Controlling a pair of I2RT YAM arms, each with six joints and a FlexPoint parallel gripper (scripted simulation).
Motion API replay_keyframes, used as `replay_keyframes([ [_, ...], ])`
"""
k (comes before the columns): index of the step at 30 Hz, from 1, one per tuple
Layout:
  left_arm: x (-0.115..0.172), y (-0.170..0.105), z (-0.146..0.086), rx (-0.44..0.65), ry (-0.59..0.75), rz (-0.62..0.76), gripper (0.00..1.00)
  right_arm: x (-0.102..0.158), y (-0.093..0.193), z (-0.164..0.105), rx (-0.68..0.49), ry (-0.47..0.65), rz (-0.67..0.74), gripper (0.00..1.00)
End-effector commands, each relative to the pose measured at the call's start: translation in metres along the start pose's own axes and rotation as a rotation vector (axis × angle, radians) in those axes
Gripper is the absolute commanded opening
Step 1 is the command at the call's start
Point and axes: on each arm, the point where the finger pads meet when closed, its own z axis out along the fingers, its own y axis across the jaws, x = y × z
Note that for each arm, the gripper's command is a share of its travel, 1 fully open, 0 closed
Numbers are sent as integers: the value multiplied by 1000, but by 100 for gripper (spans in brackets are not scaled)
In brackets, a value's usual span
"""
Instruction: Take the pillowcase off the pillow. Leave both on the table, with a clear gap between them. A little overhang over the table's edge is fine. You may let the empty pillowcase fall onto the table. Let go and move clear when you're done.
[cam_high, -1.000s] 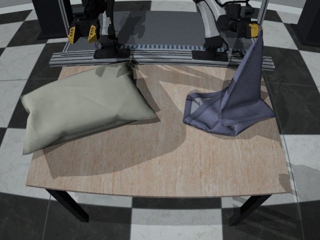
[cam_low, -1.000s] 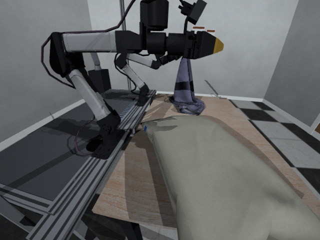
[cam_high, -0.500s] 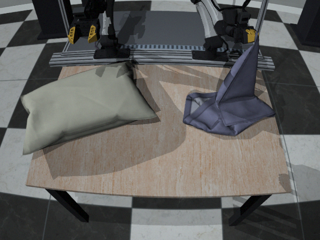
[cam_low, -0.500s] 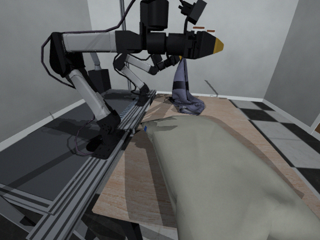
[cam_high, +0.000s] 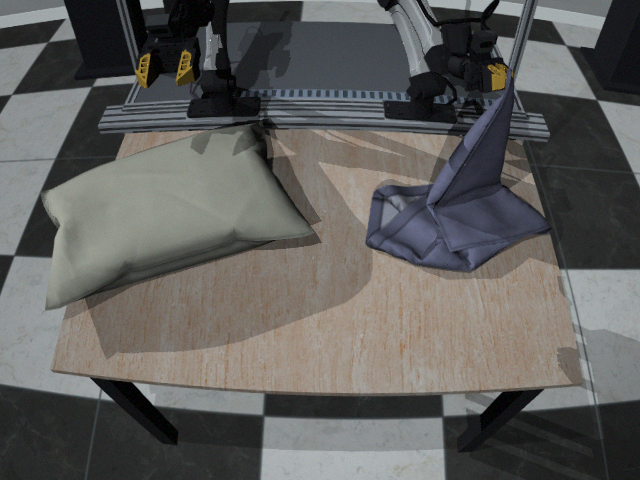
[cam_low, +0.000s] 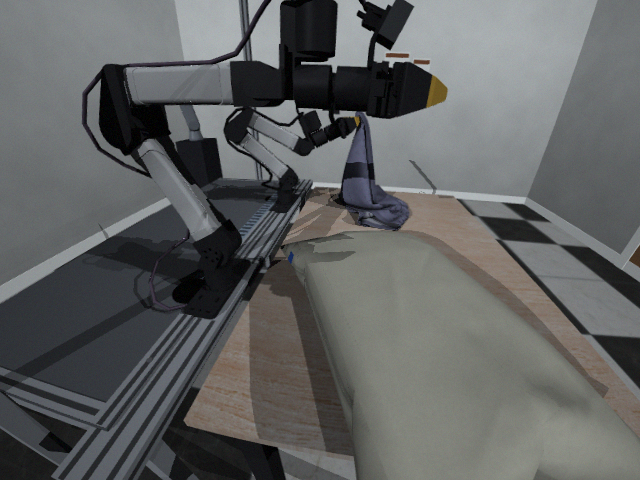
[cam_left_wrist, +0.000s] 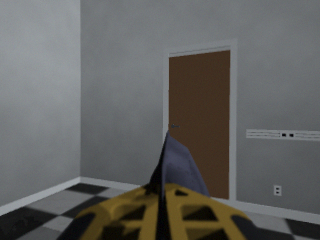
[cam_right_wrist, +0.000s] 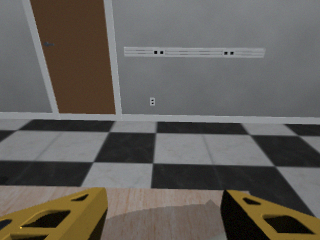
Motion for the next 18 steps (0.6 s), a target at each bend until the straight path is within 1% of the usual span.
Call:
replay_keyframes([
  [1,0,3,1,-6,43,16,0,-13,3,-9,-11,-36,-6,60],
  [4,19,5,-6,-10,156,17,0,-13,3,-9,-11,-36,-6,60],
  [7,29,7,-15,-16,239,20,0,-13,3,-9,-11,-36,-6,60],
  [10,35,9,-24,-22,291,21,0,-13,3,-9,-11,-36,-6,60],
  [11,31,9,-25,-23,296,24,0,-13,3,-9,-11,-36,-6,60],
  [18,36,11,-39,-32,365,25,0,-13,3,-9,-11,-36,-6,60],
])
